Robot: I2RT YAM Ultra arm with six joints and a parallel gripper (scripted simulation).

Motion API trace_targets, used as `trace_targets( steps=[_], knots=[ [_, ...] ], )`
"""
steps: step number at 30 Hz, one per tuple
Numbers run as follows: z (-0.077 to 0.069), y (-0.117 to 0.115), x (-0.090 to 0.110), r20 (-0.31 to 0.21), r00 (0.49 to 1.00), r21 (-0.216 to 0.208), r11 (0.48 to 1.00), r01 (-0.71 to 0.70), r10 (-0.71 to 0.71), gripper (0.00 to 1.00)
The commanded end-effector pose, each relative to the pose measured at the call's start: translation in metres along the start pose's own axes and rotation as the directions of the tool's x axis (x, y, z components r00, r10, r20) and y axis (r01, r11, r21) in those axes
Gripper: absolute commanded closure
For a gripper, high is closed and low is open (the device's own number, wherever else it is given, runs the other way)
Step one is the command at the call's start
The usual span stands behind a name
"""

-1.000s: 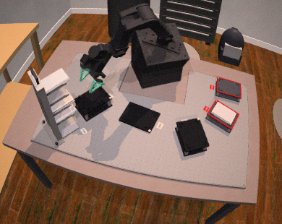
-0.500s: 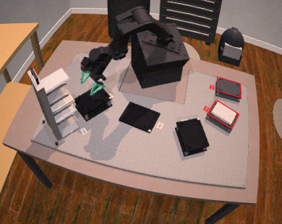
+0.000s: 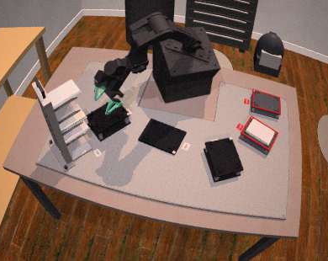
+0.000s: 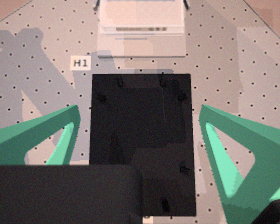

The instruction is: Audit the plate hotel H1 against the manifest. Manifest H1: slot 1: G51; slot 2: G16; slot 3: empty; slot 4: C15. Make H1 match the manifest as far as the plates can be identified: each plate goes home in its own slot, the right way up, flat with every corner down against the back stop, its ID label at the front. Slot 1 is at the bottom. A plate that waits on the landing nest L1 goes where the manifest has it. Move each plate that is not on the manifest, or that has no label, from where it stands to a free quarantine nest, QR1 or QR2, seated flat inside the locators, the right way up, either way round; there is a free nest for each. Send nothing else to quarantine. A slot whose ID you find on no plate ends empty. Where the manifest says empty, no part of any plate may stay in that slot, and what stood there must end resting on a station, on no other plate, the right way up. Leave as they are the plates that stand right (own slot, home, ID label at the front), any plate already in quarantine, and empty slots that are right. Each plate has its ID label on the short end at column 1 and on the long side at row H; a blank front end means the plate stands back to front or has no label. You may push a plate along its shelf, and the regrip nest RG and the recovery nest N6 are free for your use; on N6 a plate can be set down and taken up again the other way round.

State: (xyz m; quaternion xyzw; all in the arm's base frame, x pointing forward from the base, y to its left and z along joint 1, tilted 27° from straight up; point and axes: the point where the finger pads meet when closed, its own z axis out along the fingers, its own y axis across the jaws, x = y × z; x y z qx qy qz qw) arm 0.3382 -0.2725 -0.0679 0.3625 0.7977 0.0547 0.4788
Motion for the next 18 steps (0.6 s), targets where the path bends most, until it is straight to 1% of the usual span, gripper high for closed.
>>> trace_targets(
  steps=[1,11,13,18],
  knots=[
    [0.002,-0.002,-0.009,0.041,0.999,0.007,1.0,0.011,-0.011,0.0],
    [0.014,-0.002,0.002,0.041,0.999,0.007,1.0,0.011,-0.011,0.0],
    [0.014,-0.002,0.002,0.041,0.999,0.007,1.0,0.011,-0.011,0.0],
    [0.02,-0.002,0.006,0.041,0.999,0.007,1.0,0.01,-0.011,0.0]
  ],
)
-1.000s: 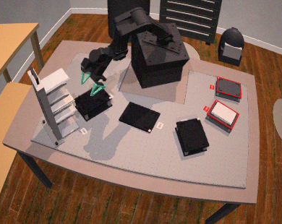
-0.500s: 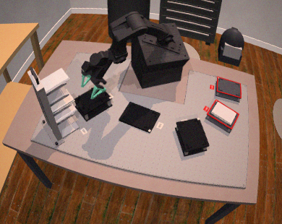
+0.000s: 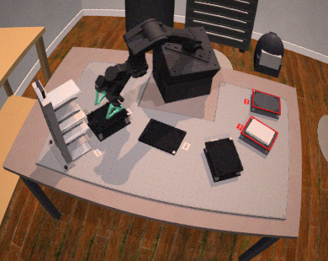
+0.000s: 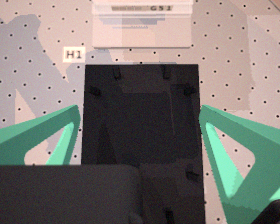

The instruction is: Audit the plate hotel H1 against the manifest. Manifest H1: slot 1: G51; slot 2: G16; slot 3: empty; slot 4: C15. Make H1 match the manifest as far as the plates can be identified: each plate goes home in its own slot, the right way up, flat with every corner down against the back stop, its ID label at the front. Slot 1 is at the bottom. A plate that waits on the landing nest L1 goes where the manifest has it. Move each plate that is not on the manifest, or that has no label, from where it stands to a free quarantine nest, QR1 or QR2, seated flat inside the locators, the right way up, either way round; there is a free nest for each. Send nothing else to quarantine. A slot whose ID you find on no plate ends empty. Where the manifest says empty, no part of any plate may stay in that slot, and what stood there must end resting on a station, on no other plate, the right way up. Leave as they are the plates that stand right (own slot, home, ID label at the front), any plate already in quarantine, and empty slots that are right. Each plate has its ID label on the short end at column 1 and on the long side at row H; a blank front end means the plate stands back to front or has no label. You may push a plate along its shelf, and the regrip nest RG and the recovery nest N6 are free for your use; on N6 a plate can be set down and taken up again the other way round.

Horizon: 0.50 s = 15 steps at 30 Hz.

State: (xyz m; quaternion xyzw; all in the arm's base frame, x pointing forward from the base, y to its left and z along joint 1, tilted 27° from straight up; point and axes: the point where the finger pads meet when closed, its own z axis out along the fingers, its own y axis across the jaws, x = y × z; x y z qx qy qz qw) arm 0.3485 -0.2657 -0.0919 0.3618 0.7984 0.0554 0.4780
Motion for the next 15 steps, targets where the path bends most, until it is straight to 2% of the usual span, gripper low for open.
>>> trace_targets(
  steps=[1,15],
  knots=[
    [0.002,-0.002,-0.014,0.043,0.999,0.008,1.0,0.01,-0.01,0.0],
    [0.017,-0.002,-0.027,0.044,0.999,0.008,1.0,0.01,-0.01,0.0]
  ],
)
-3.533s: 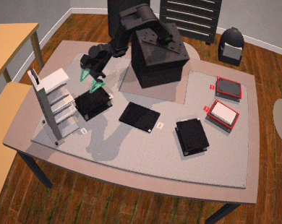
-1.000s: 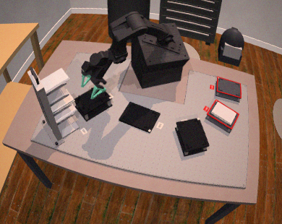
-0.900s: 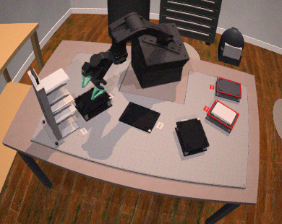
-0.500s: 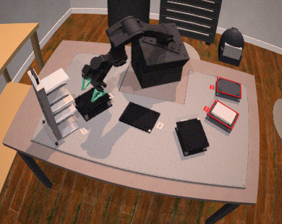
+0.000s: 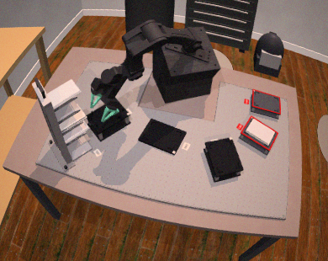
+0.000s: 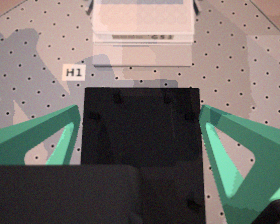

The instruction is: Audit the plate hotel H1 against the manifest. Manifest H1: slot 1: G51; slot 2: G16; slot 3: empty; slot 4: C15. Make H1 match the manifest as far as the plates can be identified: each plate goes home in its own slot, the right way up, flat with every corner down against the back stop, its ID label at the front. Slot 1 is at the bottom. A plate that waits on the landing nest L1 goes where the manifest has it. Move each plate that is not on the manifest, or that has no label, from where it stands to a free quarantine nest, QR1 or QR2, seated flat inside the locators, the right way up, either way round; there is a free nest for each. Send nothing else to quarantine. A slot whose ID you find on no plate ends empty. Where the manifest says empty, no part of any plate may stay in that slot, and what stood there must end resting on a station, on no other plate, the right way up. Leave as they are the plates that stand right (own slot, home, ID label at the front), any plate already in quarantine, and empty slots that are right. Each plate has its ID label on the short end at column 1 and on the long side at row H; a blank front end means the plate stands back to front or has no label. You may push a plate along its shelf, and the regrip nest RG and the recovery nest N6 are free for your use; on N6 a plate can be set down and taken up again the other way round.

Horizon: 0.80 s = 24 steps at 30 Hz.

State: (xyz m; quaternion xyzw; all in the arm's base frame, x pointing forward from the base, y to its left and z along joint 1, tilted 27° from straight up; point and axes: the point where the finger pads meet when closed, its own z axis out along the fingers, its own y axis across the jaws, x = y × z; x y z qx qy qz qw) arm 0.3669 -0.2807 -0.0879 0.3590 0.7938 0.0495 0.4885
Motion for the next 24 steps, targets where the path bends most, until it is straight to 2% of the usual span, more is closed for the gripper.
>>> trace_targets(
  steps=[1,5,24],
  knots=[
    [0.0026,-0.0023,-0.0102,0.019,1.0,0.009,1.0,0.002,-0.002,0.0],
    [0.0068,-0.0023,-0.0135,0.019,1.0,0.009,1.0,0.002,-0.002,0.0],
    [0.0068,-0.0023,-0.0135,0.019,1.0,0.009,1.0,0.002,-0.002,0.0]
  ],
)
